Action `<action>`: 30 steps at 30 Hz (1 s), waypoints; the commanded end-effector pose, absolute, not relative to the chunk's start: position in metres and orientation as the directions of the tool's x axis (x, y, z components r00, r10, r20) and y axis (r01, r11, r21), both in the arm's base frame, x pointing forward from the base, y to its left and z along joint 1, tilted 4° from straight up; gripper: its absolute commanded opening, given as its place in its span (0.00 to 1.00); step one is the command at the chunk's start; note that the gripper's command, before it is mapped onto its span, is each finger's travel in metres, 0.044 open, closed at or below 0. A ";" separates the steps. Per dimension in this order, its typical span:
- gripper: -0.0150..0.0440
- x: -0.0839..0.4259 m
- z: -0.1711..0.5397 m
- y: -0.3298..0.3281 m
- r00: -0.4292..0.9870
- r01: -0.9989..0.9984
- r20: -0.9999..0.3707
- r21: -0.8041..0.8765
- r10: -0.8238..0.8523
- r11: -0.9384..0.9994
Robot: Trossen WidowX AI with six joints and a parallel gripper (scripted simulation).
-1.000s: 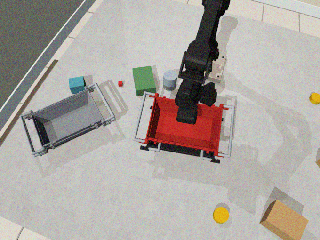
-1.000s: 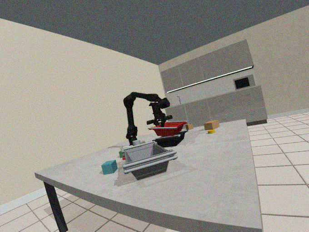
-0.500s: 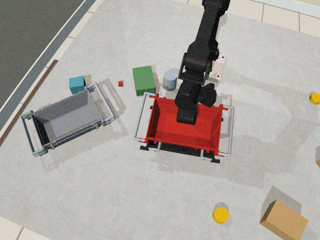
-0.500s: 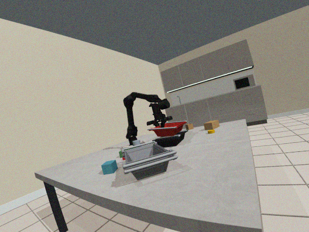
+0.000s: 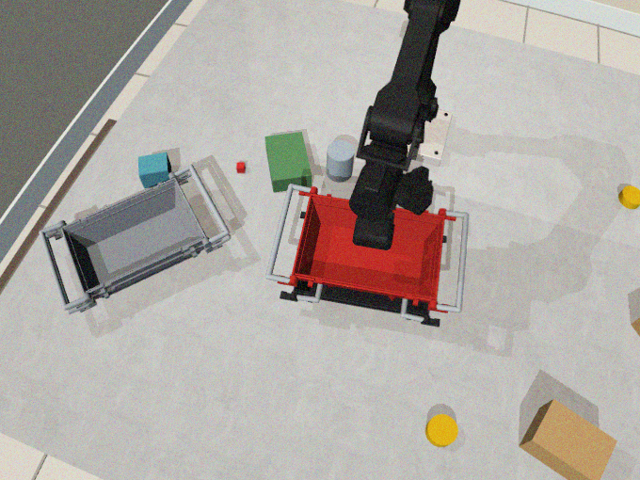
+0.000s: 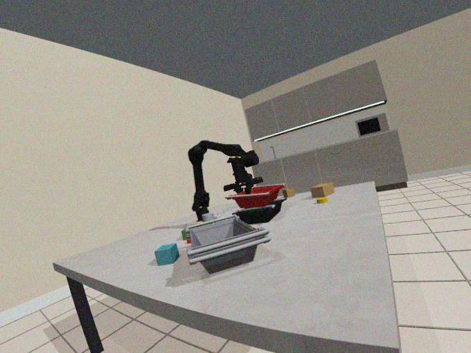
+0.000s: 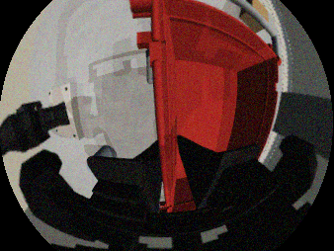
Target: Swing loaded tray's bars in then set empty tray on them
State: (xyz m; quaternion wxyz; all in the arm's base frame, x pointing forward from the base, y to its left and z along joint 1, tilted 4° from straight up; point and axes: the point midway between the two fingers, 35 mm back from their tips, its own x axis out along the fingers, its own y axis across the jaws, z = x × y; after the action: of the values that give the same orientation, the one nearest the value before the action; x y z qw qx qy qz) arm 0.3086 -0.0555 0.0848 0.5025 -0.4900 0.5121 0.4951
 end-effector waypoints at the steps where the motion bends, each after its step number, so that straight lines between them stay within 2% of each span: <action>1: 0.25 0.304 0.079 -0.055 -0.041 -0.999 -0.999 0.041 -0.003 0.030; 30: 0.25 0.304 0.079 -0.055 -0.041 -0.999 -0.999 0.041 -0.003 0.030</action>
State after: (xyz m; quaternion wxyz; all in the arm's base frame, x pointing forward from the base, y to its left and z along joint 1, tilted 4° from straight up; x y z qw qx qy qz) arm 0.3085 -0.0555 0.0846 0.5025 -0.4900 0.5121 0.4951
